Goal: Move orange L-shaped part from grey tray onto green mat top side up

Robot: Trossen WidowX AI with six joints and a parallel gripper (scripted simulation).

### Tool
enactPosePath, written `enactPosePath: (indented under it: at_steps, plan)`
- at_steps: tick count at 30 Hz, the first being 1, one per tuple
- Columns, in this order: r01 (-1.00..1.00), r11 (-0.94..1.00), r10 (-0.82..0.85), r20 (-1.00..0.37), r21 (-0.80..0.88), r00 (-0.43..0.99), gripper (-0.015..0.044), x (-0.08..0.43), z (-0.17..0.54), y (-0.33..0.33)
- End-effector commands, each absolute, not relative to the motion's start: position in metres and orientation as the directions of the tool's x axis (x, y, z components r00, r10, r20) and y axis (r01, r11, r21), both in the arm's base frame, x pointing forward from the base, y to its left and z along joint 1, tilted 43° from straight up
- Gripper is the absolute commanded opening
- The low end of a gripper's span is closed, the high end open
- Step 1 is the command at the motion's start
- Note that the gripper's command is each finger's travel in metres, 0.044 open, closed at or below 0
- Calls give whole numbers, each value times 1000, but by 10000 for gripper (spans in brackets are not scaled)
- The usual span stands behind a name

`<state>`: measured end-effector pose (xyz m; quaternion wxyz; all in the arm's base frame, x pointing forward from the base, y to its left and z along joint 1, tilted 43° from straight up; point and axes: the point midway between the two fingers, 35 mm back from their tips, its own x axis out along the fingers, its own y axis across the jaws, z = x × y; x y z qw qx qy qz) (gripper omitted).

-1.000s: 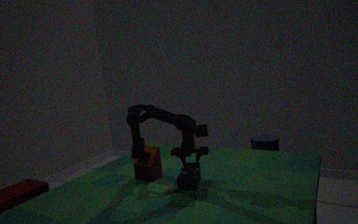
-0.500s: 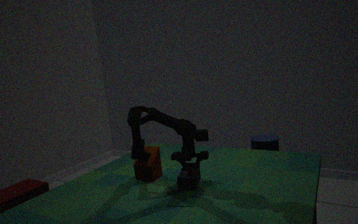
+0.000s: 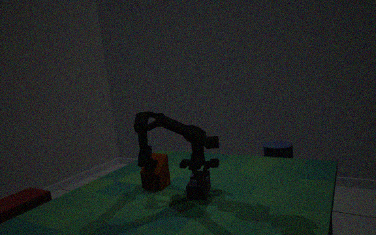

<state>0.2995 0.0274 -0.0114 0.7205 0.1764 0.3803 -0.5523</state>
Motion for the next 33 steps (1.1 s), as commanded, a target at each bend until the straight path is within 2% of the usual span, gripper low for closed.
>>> enactPosePath:
  at_steps: [1,4,33]
  plan:
    - [930,327,-662,-743,-165,101,63,299,-11,28]
    - [930,327,-662,-743,-165,101,0,299,-11,28]
    - [930,327,-664,-741,-168,100,0,296,15,51]
